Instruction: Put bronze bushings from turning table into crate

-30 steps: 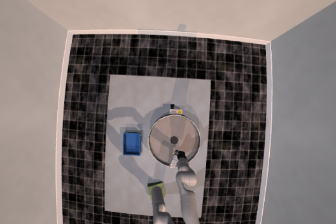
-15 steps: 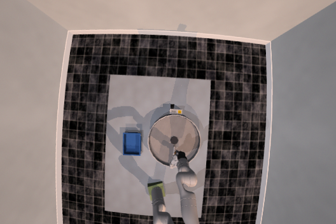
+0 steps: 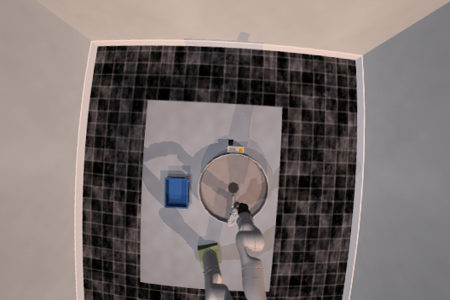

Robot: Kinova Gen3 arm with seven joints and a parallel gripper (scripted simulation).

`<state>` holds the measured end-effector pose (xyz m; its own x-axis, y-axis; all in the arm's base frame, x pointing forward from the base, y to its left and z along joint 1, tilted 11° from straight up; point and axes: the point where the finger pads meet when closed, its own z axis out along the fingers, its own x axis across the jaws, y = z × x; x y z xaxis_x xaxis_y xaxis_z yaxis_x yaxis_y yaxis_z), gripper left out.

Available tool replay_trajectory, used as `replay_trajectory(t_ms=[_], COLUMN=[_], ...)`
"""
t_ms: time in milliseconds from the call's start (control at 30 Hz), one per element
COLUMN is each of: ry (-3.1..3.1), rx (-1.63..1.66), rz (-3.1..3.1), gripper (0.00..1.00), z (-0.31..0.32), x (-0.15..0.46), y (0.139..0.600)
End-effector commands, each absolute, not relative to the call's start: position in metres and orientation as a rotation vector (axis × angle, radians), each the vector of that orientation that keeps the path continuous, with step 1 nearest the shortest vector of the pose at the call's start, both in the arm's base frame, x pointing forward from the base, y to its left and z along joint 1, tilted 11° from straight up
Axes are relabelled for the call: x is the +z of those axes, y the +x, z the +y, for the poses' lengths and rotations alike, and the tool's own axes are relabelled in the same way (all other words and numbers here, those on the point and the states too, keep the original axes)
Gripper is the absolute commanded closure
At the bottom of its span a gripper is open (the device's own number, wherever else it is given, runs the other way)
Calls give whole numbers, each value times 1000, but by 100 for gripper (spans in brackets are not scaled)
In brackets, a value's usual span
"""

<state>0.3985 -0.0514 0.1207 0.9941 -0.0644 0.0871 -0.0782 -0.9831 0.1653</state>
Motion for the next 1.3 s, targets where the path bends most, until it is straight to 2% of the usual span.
replay_trajectory(t_ms=[0, 1267], ry=[2968, 2968], rx=[132, 133], rz=[-107, -107], gripper=[100, 100], z=[-51, -44], x=[126, 165], y=[400, 397])
